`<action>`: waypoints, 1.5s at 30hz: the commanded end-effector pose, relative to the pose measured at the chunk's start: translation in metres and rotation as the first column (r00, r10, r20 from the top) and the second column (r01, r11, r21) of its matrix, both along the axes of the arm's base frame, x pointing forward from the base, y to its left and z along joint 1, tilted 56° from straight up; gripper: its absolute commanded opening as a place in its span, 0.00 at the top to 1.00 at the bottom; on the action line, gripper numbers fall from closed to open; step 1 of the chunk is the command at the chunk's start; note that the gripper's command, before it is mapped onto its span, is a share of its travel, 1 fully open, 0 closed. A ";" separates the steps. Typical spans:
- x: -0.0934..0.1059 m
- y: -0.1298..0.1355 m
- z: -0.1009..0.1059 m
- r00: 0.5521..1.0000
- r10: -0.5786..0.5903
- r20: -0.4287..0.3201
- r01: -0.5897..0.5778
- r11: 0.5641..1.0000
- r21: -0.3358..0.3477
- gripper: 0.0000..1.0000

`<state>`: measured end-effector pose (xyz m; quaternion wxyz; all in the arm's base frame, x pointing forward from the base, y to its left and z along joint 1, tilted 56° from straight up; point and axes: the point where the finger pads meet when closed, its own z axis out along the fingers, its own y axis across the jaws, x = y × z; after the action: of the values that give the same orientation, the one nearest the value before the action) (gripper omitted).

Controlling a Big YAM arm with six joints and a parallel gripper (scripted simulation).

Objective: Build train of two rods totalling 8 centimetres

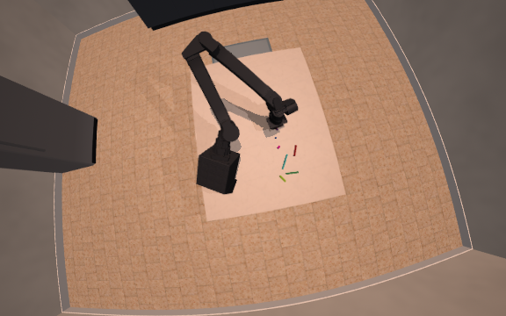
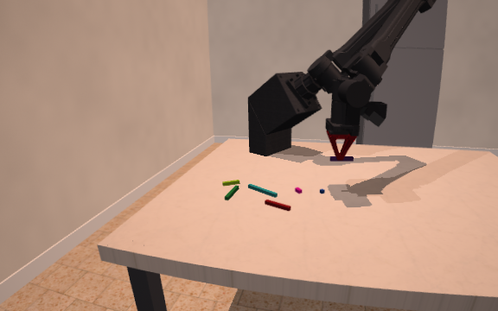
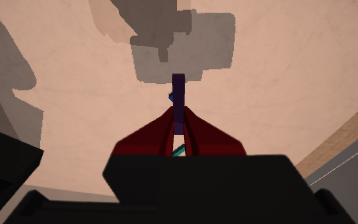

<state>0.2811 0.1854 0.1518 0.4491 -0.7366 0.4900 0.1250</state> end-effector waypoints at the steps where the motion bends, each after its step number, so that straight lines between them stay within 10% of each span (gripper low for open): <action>1: 0.013 -0.005 0.006 0.997 -0.062 -0.047 0.063 0.998 0.024 0.96; 24: 0.023 -0.016 -0.016 0.915 -0.211 -0.343 0.247 0.967 0.064 0.96; 45: 0.055 -0.048 -0.029 0.682 -0.370 -0.631 0.514 0.856 0.054 0.96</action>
<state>0.3238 0.1435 0.1178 0.3662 -0.4846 0.7395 0.2903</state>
